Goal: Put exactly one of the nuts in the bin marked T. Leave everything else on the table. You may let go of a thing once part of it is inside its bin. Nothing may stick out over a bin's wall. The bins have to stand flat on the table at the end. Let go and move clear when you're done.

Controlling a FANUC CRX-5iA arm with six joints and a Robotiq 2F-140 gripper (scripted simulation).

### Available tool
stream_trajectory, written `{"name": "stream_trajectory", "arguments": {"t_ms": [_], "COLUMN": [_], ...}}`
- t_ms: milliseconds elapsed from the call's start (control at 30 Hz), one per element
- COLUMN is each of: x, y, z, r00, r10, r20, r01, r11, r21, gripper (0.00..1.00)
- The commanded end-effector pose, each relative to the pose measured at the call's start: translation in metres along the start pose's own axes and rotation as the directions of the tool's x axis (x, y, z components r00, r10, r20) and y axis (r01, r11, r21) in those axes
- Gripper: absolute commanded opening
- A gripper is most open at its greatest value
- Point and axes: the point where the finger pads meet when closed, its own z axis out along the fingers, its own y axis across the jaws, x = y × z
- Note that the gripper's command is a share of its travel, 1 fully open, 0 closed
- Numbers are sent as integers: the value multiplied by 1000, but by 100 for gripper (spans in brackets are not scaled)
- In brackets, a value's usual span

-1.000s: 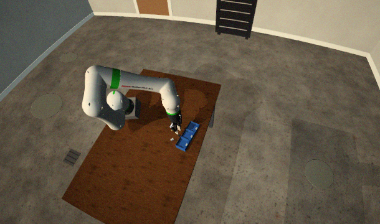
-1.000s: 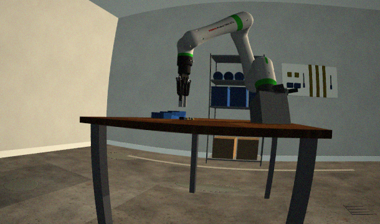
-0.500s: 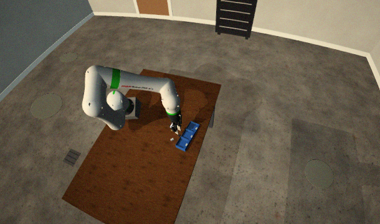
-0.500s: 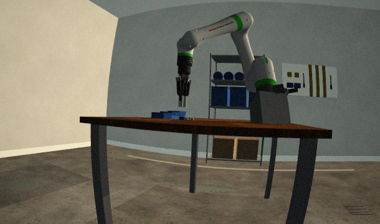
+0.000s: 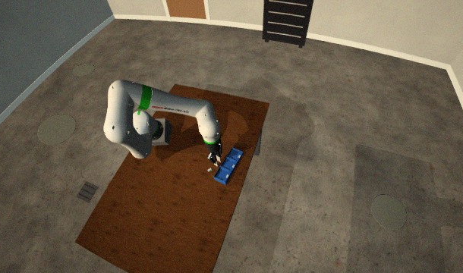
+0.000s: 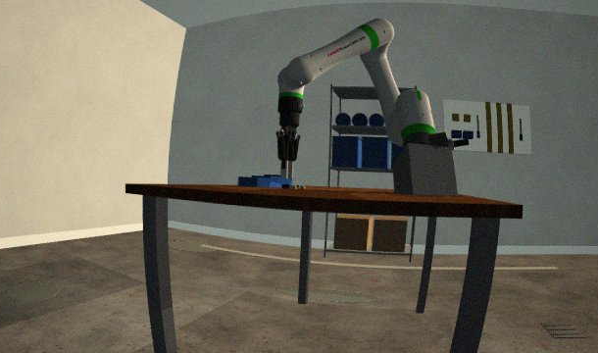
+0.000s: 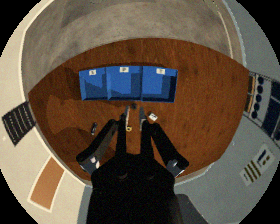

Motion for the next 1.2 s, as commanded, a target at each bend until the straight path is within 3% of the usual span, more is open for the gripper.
{"name": "stream_trajectory", "arguments": {"t_ms": [0, 467, 833, 867, 1167], "x": [1, 1, 0, 0, 0], "y": [0, 0, 0, 0, 0], "z": [12, 32, 32, 32, 32], "r00": [1000, 1000, 1000, 1000, 1000], "r10": [0, 0, 0, 0, 0], "r20": [-1, -1, -1, -1, -1], "r01": [0, 0, 0, 0, 0], "r11": [1000, 1000, 1000, 1000, 1000], "r21": [0, 0, 0, 0, 0], "gripper": [19, 19, 19, 7, 7]}}
